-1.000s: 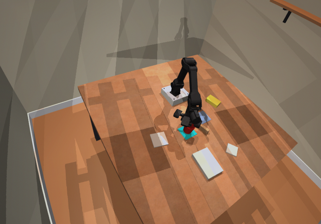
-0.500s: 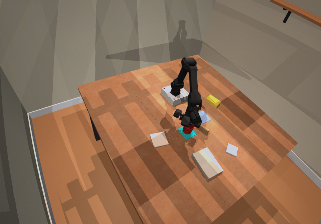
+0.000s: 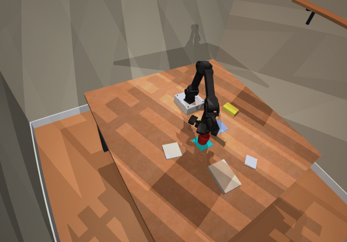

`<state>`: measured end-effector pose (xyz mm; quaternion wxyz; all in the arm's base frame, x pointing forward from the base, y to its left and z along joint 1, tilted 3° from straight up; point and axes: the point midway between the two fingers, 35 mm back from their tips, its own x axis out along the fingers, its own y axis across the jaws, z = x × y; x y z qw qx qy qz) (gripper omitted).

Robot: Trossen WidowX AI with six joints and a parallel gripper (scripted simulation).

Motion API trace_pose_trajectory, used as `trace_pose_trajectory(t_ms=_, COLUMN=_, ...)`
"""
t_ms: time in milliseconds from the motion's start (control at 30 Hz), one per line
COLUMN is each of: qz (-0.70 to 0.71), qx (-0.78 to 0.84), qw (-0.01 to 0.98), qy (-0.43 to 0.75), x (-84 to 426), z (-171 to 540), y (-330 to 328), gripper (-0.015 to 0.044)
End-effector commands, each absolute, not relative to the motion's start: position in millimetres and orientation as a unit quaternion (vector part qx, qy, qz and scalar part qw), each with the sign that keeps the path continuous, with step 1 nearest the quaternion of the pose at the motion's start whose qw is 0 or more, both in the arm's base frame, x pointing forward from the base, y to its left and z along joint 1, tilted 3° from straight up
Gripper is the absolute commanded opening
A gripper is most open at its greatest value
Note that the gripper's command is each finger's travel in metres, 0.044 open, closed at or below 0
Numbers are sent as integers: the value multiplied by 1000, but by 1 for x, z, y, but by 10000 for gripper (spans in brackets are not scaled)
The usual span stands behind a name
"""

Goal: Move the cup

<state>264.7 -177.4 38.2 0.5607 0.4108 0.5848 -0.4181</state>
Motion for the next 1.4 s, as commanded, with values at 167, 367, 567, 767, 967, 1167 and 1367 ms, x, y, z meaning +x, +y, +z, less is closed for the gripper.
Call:
trace_pose_trajectory(t_ms=167, qz=-419, qx=409, qw=565, qy=581, x=266, z=58, y=-177, gripper=128)
trace_pose_trajectory(t_ms=367, qz=-419, qx=409, qw=565, qy=581, x=264, z=64, y=-176, gripper=128)
trace_pose_trajectory(t_ms=567, qz=-417, qx=410, qw=562, qy=585, x=264, z=59, y=-175, gripper=259)
trace_pose_trajectory(t_ms=767, qz=-417, qx=410, qw=563, qy=585, x=264, z=62, y=-176, gripper=416)
trace_pose_trajectory(t_ms=967, qz=-418, qx=409, qw=564, qy=583, x=266, z=84, y=-176, gripper=440)
trace_pose_trajectory(t_ms=1167, qz=-418, qx=409, qw=565, qy=582, x=266, z=107, y=-176, gripper=440)
trace_pose_trajectory(t_ms=1367, qz=-419, qx=409, qw=565, qy=581, x=266, z=124, y=-175, gripper=440)
